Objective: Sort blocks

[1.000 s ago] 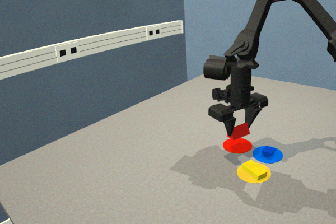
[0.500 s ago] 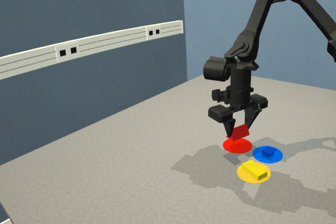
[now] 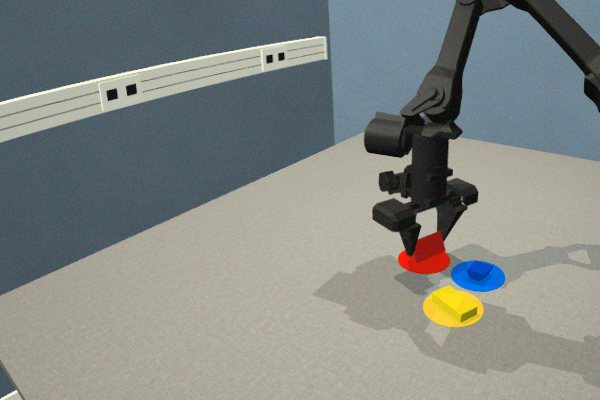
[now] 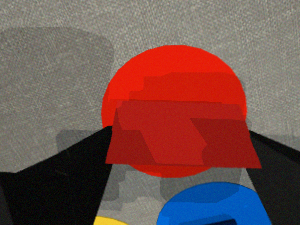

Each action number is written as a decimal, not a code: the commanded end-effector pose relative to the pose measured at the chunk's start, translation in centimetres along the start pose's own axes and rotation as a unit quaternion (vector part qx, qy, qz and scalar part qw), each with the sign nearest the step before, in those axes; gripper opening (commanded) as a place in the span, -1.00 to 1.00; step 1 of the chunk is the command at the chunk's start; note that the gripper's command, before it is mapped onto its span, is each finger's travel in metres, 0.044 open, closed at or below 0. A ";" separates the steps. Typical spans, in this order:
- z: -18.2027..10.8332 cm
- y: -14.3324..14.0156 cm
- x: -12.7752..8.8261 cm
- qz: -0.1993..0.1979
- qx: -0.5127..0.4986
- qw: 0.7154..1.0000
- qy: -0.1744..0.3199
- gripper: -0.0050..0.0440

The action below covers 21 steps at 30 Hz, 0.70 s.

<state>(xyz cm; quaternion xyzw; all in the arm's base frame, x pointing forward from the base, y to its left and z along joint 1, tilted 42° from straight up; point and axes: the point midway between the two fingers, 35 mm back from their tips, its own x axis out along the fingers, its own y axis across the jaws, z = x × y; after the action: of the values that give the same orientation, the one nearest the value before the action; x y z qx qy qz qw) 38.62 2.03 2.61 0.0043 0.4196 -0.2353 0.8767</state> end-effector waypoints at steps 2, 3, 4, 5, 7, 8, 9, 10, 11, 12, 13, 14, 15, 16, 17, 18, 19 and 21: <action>0.6 0.2 0.7 0.004 0.002 1.000 -0.005 0.31; 0.6 0.2 0.7 0.004 0.002 1.000 -0.005 0.31; 0.6 0.2 0.7 0.004 0.002 1.000 -0.005 0.31; 0.6 0.2 0.7 0.004 0.002 1.000 -0.005 0.31; 0.6 0.1 0.5 0.004 0.004 1.000 -0.006 0.31; 0.6 0.1 0.3 0.004 0.004 1.000 -0.007 0.31; 0.6 0.1 0.2 0.004 0.005 1.000 -0.007 0.31; 0.6 0.1 0.2 0.004 0.005 1.000 -0.007 0.31; 0.6 0.1 0.2 0.004 0.005 1.000 -0.007 0.31; 0.6 0.1 0.2 0.004 0.005 1.000 -0.007 0.31; 0.6 0.1 0.2 0.004 0.005 1.000 -0.007 0.31; 0.6 0.1 0.2 0.004 0.005 1.000 -0.007 0.31; 0.6 0.1 0.2 0.004 0.005 1.000 -0.007 0.31; 0.6 0.1 0.2 0.004 0.005 1.000 -0.007 0.31; 0.6 0.1 0.2 0.004 0.005 1.000 -0.007 0.31; 0.6 0.1 0.2 0.004 0.005 1.000 -0.007 0.31; 0.6 0.1 0.2 0.004 0.005 1.000 -0.007 0.31; 0.6 0.1 0.2 0.004 0.005 1.000 -0.007 0.50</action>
<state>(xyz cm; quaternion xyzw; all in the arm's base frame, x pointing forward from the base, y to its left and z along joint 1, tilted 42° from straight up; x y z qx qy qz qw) 39.00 1.73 2.10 0.0043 0.4205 -0.2357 0.8762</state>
